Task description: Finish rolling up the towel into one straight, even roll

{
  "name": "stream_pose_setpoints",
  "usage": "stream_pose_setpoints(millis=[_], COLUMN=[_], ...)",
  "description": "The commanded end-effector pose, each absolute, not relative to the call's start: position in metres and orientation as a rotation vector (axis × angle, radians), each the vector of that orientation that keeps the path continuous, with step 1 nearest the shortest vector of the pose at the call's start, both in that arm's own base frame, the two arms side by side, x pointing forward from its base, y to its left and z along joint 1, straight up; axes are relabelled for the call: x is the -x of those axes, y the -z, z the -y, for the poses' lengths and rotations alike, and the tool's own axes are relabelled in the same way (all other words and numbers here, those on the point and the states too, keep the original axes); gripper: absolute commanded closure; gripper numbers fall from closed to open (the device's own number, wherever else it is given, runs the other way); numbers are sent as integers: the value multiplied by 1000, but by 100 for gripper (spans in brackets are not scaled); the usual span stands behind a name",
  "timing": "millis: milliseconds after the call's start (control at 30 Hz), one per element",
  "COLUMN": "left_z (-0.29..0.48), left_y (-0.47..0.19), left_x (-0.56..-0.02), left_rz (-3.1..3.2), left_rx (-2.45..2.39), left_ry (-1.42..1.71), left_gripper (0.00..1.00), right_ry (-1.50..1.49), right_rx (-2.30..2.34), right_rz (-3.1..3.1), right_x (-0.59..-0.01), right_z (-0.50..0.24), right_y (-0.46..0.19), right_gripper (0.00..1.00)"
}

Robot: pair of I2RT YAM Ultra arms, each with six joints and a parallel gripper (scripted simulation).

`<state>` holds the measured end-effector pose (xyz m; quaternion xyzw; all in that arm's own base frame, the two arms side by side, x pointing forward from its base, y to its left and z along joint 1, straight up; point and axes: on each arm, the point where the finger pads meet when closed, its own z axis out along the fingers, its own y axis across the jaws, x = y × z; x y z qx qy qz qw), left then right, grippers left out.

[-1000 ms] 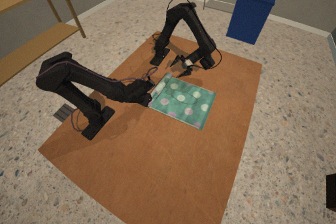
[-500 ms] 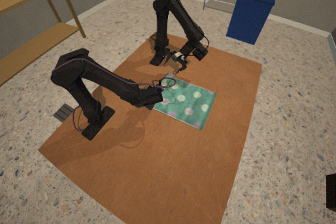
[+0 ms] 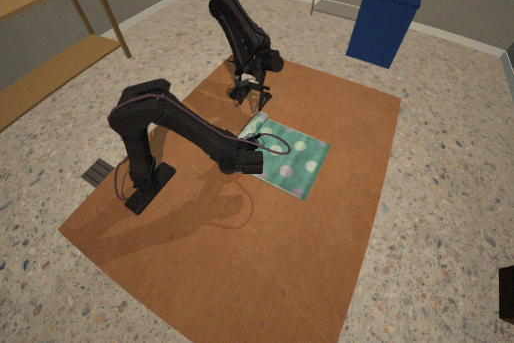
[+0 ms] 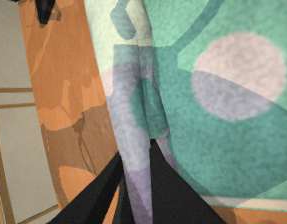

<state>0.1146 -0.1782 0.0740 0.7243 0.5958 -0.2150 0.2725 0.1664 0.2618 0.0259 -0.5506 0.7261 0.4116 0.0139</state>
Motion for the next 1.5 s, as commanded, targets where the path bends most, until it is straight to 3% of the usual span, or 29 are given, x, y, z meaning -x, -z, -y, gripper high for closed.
stream_pose_setpoints(millis=[0, 667, 1367, 1467], left_z=[186, 186, 190, 190], left_y=[-74, -74, -27, -26], left_x=[-133, -147, -144, -144], left_rz=[-1604, -1470, -1466, -1466], left_rx=[-1842, -1907, -1910, -1910], left_ry=[396, 378, 379, 379], left_gripper=[4, 2, 2, 15], right_ry=[-1396, -1474, -1474, -1474], right_rx=[1737, 1717, 1717, 1717], right_rz=[-2292, -2329, -2329, -2329], right_x=[-158, -158, -158, -158], right_z=[-259, -259, -259, -259], right_y=[-33, -22, -22, -22], right_gripper=[82, 82, 82, 82])
